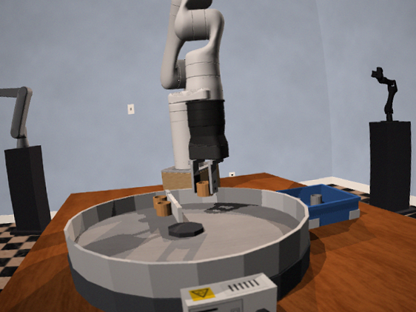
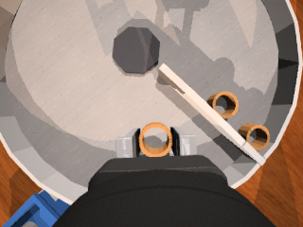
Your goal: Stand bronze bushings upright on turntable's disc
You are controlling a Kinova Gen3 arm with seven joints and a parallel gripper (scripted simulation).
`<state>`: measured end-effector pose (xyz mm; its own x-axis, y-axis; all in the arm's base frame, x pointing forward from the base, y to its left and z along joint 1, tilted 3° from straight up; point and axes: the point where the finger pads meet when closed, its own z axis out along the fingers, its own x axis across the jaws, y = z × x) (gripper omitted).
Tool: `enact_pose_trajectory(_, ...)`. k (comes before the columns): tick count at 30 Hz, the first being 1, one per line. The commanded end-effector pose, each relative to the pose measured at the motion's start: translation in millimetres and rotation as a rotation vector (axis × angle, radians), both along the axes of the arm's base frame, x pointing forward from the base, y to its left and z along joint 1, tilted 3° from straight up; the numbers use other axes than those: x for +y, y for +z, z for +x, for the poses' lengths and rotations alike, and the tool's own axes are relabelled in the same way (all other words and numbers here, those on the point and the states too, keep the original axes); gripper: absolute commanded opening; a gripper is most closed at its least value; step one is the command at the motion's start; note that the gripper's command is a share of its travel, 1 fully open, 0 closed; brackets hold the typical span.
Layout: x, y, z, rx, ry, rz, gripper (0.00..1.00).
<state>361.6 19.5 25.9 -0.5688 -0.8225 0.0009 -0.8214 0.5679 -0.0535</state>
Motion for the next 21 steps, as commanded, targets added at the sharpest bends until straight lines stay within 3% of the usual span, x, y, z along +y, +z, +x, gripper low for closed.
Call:
enact_pose_trajectory(1,0.1,0.4,0.4,-0.001,0.000,0.000,0.00)
enact_pose_trajectory(21,0.0,-1.7,0.5,-0.001,0.000,0.000,0.00)
